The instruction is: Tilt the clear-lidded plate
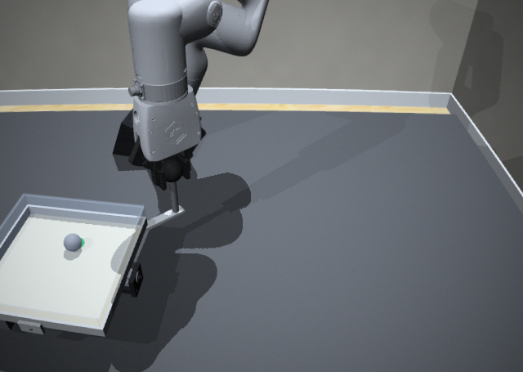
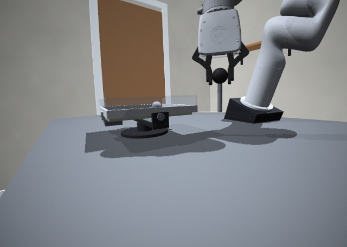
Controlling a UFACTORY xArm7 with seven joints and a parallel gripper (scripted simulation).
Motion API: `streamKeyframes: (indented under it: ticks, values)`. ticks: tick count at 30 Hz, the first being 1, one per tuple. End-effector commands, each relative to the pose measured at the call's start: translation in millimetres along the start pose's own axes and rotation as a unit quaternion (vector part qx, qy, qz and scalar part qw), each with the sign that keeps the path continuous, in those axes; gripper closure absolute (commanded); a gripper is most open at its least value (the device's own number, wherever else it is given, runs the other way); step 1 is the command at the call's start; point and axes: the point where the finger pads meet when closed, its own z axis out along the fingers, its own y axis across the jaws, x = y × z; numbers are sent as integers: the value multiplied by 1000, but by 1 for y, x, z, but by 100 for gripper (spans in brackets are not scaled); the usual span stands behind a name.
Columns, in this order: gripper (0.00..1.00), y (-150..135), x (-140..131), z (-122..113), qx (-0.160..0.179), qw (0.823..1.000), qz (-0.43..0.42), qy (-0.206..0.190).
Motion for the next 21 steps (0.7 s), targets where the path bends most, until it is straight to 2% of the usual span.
streamKeyframes:
  ticks: [1,21]
  values:
    - [100,0,0,0,1,1000,0,-1]
    - [100,-1,1,-2,1,1000,0,-1]
